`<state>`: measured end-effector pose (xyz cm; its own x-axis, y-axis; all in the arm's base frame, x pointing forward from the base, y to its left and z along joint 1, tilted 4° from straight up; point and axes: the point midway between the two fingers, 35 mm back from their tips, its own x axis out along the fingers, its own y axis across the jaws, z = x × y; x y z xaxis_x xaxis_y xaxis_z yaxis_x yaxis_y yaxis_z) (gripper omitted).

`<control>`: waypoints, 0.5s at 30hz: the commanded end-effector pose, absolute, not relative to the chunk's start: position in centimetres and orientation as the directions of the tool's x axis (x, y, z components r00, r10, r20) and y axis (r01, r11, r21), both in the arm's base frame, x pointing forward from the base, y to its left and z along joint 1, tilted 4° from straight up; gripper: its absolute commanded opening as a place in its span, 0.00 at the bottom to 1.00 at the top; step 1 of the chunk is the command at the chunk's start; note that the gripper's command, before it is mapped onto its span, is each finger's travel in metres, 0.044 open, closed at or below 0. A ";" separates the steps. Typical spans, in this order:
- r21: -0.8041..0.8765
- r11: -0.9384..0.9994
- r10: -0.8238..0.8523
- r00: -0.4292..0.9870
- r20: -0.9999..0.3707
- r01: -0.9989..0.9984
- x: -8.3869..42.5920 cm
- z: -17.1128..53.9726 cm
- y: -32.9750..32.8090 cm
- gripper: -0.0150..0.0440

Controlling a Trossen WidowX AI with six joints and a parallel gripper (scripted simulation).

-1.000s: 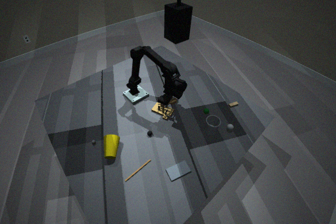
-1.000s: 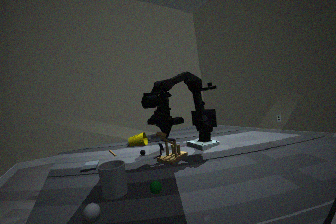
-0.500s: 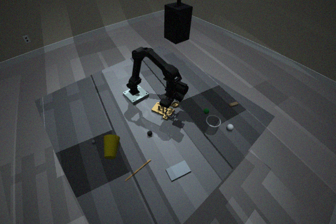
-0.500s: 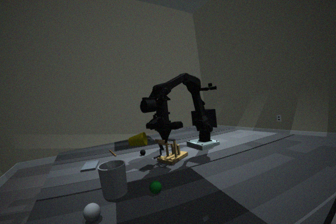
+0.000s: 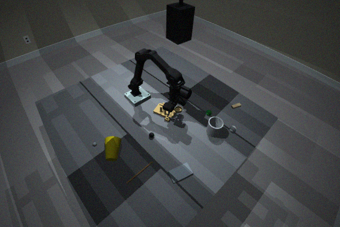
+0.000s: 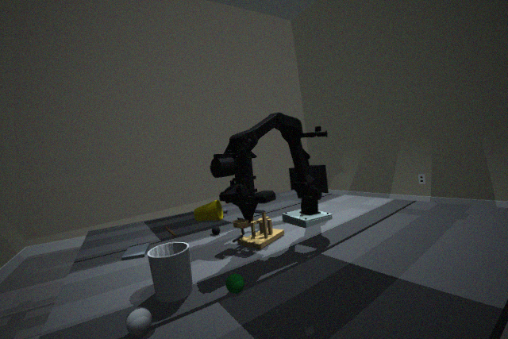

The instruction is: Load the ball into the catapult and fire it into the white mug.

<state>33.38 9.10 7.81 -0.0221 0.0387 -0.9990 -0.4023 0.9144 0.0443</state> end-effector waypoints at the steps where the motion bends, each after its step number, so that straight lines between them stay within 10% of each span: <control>1: 0.051 0.916 0.040 -0.035 -0.999 -0.397 33.5 6.7 9.3 0.25; 15: 0.051 0.916 0.040 -0.035 -0.999 -0.397 33.7 4.7 9.5 0.25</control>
